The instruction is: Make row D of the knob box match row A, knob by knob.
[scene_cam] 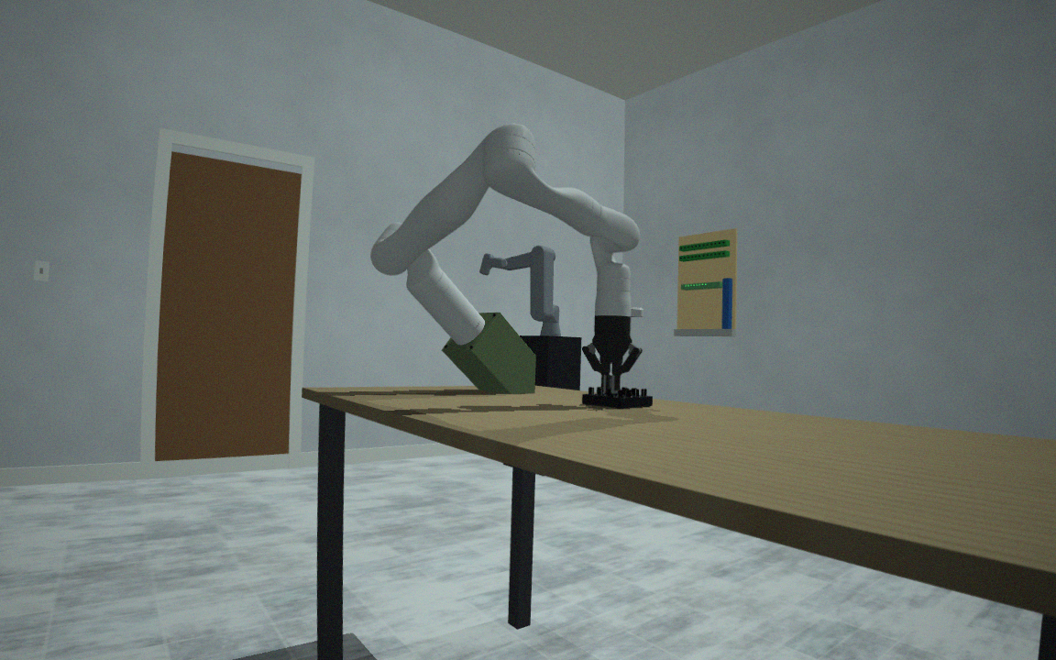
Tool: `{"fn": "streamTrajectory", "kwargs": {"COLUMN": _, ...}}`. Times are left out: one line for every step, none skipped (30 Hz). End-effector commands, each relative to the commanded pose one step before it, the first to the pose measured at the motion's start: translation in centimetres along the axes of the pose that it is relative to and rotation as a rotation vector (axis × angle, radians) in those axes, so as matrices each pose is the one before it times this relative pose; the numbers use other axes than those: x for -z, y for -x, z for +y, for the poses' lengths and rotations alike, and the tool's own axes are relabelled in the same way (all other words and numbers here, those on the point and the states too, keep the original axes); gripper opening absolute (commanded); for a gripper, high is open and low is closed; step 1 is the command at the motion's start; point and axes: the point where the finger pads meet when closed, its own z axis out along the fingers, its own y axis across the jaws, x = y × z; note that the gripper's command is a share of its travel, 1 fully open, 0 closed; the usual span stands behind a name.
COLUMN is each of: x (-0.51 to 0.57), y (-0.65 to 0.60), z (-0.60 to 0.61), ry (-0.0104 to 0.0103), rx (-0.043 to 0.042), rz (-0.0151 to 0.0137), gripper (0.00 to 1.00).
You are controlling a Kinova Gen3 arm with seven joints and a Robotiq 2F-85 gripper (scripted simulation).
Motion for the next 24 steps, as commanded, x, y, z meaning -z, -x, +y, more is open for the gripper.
{"fn": "streamTrajectory", "kwargs": {"x": 0.079, "y": -0.028, "z": 0.054, "ry": 0.00205, "rx": -0.01064, "rz": 0.00029, "gripper": 0.08}}
{"fn": "streamTrajectory", "kwargs": {"x": 0.0, "y": 0.0, "z": 0.0, "ry": 0.0, "rx": 0.0, "rz": 0.0, "gripper": 0.08}}
{"fn": "streamTrajectory", "kwargs": {"x": 0.0, "y": 0.0, "z": 0.0, "ry": 0.0, "rx": 0.0, "rz": 0.0, "gripper": 0.08}}
{"fn": "streamTrajectory", "kwargs": {"x": 0.0, "y": 0.0, "z": 0.0, "ry": 0.0, "rx": -0.00488, "rz": 0.0, "gripper": 0.08}}
{"fn": "streamTrajectory", "kwargs": {"x": 0.0, "y": 0.0, "z": 0.0, "ry": 0.0, "rx": -0.0044, "rz": 0.0, "gripper": 0.08}}
{"fn": "streamTrajectory", "kwargs": {"x": 0.0, "y": 0.0, "z": 0.0, "ry": 0.0, "rx": -0.00393, "rz": 0.0, "gripper": 0.08}}
{"fn": "streamTrajectory", "kwargs": {"x": 0.0, "y": 0.0, "z": 0.0, "ry": 0.0, "rx": -0.00348, "rz": 0.0, "gripper": 0.08}}
{"fn": "streamTrajectory", "kwargs": {"x": 0.0, "y": 0.0, "z": 0.0, "ry": 0.0, "rx": -0.00305, "rz": 0.0, "gripper": 0.08}}
{"fn": "streamTrajectory", "kwargs": {"x": 0.0, "y": 0.0, "z": 0.0, "ry": 0.0, "rx": -0.00264, "rz": 0.0, "gripper": 0.08}}
{"fn": "streamTrajectory", "kwargs": {"x": 0.0, "y": 0.0, "z": 0.0, "ry": 0.0, "rx": -0.00224, "rz": 0.0, "gripper": 0.08}}
{"fn": "streamTrajectory", "kwargs": {"x": 0.0, "y": 0.0, "z": 0.0, "ry": 0.0, "rx": -0.00187, "rz": 0.0, "gripper": 0.08}}
{"fn": "streamTrajectory", "kwargs": {"x": 0.0, "y": 0.0, "z": 0.0, "ry": 0.0, "rx": -0.00153, "rz": 0.0, "gripper": 0.08}}
{"fn": "streamTrajectory", "kwargs": {"x": 0.0, "y": 0.0, "z": 0.0, "ry": 0.0, "rx": -0.00122, "rz": 0.0, "gripper": 0.08}}
{"fn": "streamTrajectory", "kwargs": {"x": 0.0, "y": 0.0, "z": 0.0, "ry": 0.0, "rx": -0.00093, "rz": 0.0, "gripper": 0.08}}
{"fn": "streamTrajectory", "kwargs": {"x": 0.0, "y": 0.0, "z": 0.0, "ry": 0.0, "rx": -0.00068, "rz": 0.0, "gripper": 0.08}}
{"fn": "streamTrajectory", "kwargs": {"x": 0.0, "y": 0.0, "z": 0.0, "ry": 0.0, "rx": -0.00047, "rz": 0.0, "gripper": 0.08}}
{"fn": "streamTrajectory", "kwargs": {"x": 0.0, "y": 0.0, "z": 0.0, "ry": 0.0, "rx": -0.00029, "rz": 0.0, "gripper": 0.08}}
{"fn": "streamTrajectory", "kwargs": {"x": 0.0, "y": 0.0, "z": 0.0, "ry": 0.0, "rx": -0.00015, "rz": 0.0, "gripper": 0.08}}
{"fn": "streamTrajectory", "kwargs": {"x": 0.0, "y": 0.0, "z": 0.0, "ry": 0.0, "rx": 0.0, "rz": 0.0, "gripper": 0.08}}
{"fn": "streamTrajectory", "kwargs": {"x": 0.0, "y": 0.0, "z": 0.0, "ry": 0.0, "rx": 0.0, "rz": 0.0, "gripper": 0.08}}
{"fn": "streamTrajectory", "kwargs": {"x": 0.0, "y": 0.0, "z": 0.0, "ry": 0.0, "rx": -0.00006, "rz": 0.0, "gripper": 0.08}}
{"fn": "streamTrajectory", "kwargs": {"x": 0.0, "y": 0.0, "z": 0.0, "ry": 0.0, "rx": -0.00001, "rz": 0.0, "gripper": 0.08}}
{"fn": "streamTrajectory", "kwargs": {"x": 0.0, "y": 0.0, "z": 0.0, "ry": 0.0, "rx": 0.0, "rz": 0.0, "gripper": 0.08}}
{"fn": "streamTrajectory", "kwargs": {"x": 0.0, "y": 0.0, "z": 0.0, "ry": 0.0, "rx": 0.0, "rz": 0.0, "gripper": 0.08}}
